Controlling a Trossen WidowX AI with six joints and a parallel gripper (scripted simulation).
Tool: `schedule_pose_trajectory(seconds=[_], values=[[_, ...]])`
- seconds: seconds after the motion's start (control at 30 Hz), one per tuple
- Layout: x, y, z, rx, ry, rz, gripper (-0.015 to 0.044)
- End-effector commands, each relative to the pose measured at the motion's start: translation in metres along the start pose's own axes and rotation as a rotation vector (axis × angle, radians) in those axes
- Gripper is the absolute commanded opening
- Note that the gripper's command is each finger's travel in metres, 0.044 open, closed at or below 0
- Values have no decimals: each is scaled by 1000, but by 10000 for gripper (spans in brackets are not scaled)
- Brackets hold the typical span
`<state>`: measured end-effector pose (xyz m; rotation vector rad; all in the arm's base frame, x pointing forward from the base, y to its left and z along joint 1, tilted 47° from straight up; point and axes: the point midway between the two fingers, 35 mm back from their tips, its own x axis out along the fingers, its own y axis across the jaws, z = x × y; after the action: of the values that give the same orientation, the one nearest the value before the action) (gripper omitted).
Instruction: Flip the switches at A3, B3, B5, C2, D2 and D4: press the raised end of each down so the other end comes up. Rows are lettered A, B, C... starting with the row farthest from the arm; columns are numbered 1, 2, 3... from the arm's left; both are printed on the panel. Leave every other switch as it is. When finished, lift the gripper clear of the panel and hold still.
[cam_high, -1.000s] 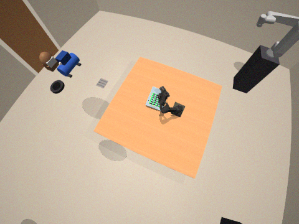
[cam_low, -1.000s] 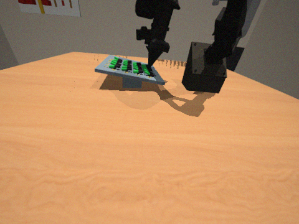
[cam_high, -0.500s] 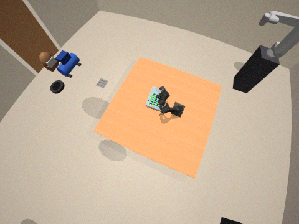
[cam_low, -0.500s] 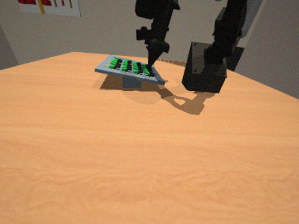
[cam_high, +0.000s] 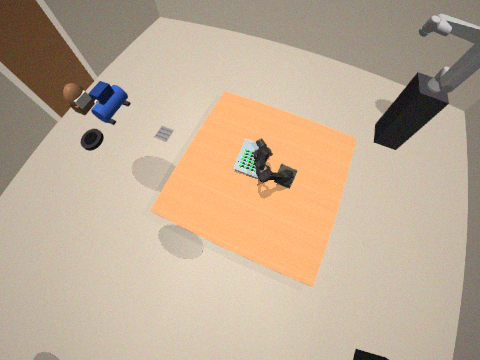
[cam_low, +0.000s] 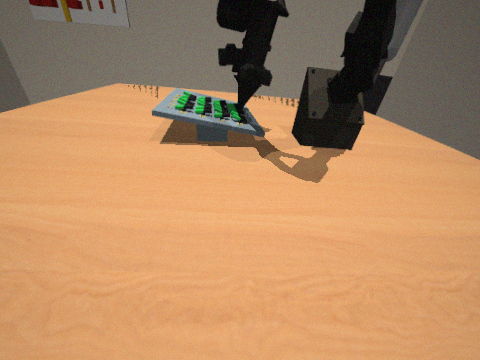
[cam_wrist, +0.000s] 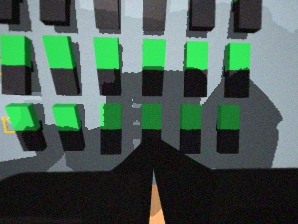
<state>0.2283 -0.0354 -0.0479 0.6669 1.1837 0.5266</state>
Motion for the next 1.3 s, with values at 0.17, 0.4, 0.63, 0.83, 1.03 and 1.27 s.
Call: schedule_pose_trajectory(seconds=[0.17,0.4,0.63,0.83,1.03,1.27], values=[[2,0,0,7,-2,3,0],[3,0,0,7,-2,3,0],[4,0,0,7,-2,3,0],[-14,-2,2,3,7,-5,0],[-61,-1,2,7,26,1,0],[-65,4,37,6,25,-2,0]])
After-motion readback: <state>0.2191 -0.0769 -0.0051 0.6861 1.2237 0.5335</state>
